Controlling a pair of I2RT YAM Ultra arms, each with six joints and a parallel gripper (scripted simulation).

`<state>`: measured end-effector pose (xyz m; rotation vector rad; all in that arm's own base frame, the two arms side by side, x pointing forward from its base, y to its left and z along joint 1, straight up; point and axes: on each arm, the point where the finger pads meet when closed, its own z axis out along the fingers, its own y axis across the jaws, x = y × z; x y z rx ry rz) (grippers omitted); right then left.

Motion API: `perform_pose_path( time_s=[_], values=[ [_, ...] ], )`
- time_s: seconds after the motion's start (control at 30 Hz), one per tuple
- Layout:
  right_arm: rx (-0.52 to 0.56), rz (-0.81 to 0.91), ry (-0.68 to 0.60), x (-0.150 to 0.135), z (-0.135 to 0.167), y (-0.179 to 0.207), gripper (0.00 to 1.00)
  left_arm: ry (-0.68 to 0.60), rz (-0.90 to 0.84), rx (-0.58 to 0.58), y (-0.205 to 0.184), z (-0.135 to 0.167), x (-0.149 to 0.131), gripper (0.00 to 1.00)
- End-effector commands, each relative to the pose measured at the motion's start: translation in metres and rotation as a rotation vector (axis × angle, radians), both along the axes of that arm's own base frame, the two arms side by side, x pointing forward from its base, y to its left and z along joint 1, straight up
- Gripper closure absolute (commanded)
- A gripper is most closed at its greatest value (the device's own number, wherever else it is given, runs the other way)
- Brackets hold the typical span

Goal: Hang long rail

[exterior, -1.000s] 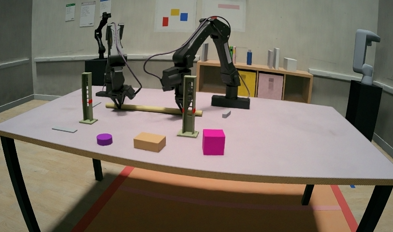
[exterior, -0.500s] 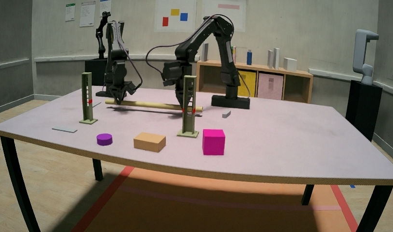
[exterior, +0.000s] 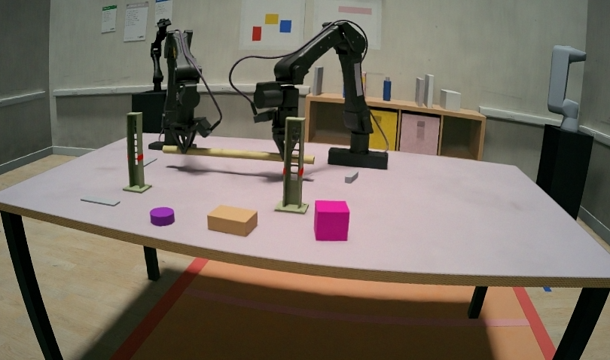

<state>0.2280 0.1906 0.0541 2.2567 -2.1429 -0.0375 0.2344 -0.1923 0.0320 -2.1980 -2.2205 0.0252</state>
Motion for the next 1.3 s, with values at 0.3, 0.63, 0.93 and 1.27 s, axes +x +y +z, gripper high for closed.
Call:
perform_pose_path(
  time_s=[0.3,0.63,0.93,1.27],
  values=[
    [0.022,-0.003,-0.253,0.010,0.024,0.004,0.81,-0.235,0.001,0.000,-0.001,0.018,0.006,0.81],
    [0.041,-0.007,-0.546,0.015,0.023,0.004,0.81,-0.530,0.001,0.002,-0.001,0.017,0.011,0.81],
    [0.049,-0.009,-0.619,0.021,0.024,0.005,0.81,-0.603,0.001,0.002,-0.001,0.019,0.017,0.81],
    [0.063,-0.012,-0.814,0.021,0.025,0.005,0.81,-0.799,0.002,0.003,-0.001,0.019,0.017,0.81]
  ],
)
